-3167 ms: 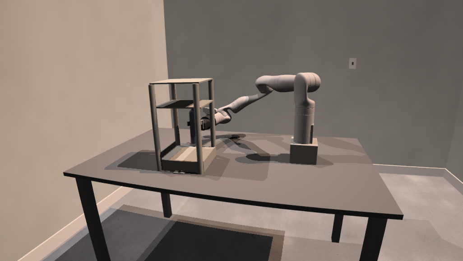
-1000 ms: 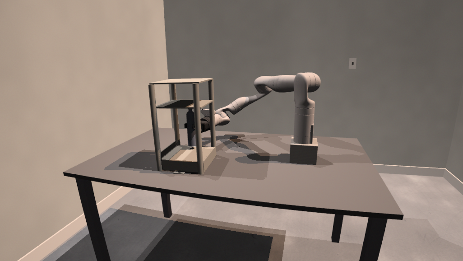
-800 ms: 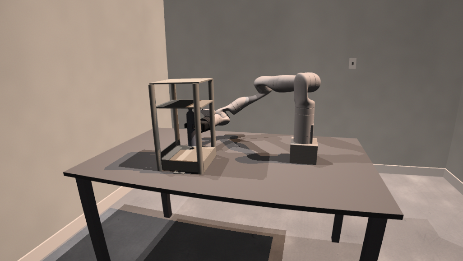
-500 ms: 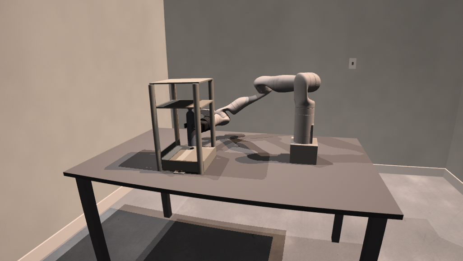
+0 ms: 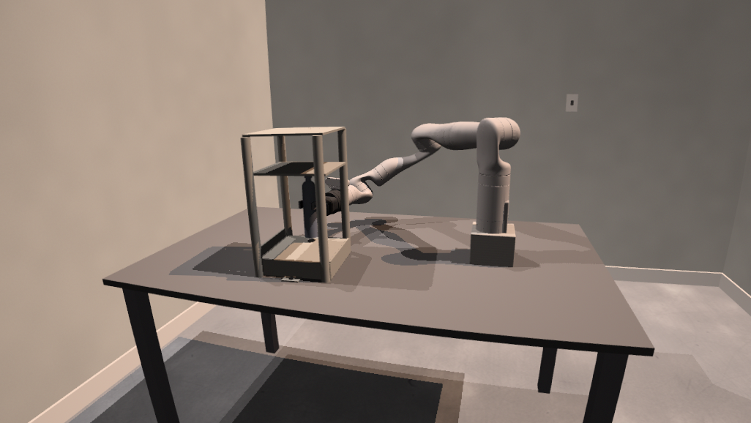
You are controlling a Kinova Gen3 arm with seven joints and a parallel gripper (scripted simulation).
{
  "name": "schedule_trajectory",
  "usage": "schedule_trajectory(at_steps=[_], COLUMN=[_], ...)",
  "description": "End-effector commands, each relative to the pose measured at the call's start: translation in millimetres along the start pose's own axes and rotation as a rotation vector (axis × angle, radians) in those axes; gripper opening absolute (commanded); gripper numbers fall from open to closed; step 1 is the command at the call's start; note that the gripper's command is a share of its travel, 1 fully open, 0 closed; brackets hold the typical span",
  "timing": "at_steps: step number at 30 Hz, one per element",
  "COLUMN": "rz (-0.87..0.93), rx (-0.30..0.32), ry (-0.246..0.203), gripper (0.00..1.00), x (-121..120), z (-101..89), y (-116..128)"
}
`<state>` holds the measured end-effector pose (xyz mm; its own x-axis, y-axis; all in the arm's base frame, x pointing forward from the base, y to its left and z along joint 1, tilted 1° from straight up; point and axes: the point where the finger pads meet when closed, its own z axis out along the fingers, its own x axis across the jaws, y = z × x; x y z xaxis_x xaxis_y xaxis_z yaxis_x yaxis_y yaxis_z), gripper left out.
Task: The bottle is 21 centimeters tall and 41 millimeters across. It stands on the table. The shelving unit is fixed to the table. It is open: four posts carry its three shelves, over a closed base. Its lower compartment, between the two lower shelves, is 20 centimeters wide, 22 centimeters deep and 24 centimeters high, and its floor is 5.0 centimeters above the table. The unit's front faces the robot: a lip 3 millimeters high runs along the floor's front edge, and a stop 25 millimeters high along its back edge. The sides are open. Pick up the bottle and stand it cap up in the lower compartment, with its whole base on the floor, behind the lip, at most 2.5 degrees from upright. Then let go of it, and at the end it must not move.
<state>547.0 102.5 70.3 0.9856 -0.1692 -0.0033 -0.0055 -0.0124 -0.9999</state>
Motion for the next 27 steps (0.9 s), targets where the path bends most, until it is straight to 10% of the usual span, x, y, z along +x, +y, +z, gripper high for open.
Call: schedule_trajectory(at_steps=[1,27], rz=[0.0,0.0], rx=[0.001,0.001], ry=[0.0,0.0], gripper=[0.0,0.0], x=[0.3,0.3], z=[0.3,0.3], y=[3.2,13.5])
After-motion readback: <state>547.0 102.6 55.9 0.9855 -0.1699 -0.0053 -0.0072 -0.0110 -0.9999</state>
